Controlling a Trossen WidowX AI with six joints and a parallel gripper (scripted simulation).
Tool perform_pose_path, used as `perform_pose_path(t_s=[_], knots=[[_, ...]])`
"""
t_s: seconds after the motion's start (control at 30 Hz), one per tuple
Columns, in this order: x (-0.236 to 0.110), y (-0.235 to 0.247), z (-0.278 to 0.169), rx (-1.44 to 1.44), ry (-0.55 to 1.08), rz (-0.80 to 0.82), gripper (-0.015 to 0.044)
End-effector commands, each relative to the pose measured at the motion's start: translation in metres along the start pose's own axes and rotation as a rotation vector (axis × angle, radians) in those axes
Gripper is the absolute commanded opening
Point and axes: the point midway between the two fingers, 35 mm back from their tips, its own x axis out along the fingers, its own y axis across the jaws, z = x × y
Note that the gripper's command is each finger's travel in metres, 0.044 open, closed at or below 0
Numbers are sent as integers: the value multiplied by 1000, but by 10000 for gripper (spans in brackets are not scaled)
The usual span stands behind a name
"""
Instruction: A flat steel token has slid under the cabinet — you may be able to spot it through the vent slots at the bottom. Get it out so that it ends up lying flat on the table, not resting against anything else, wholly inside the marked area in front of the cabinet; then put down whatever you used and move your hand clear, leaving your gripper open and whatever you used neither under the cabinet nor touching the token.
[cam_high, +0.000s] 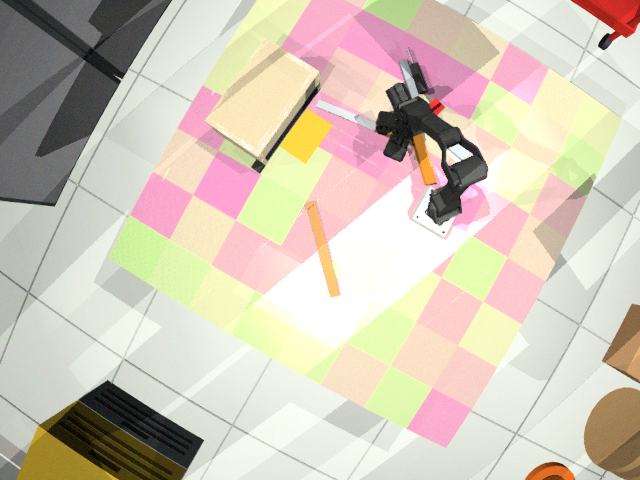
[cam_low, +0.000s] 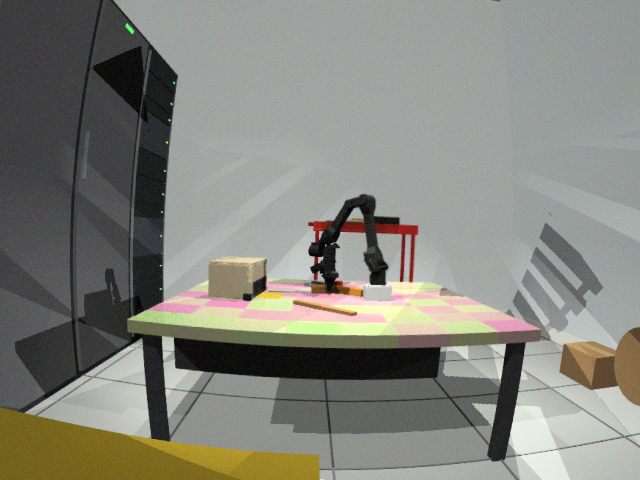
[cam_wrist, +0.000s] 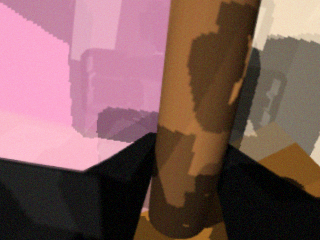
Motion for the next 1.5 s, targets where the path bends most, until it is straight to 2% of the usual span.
perform_pose_path(t_s=[0.0, 1.47], knots=[[-1, 0, 6, -13, -3, -1, 0], [0, 1, 71, -38, -9, -1, 0]])
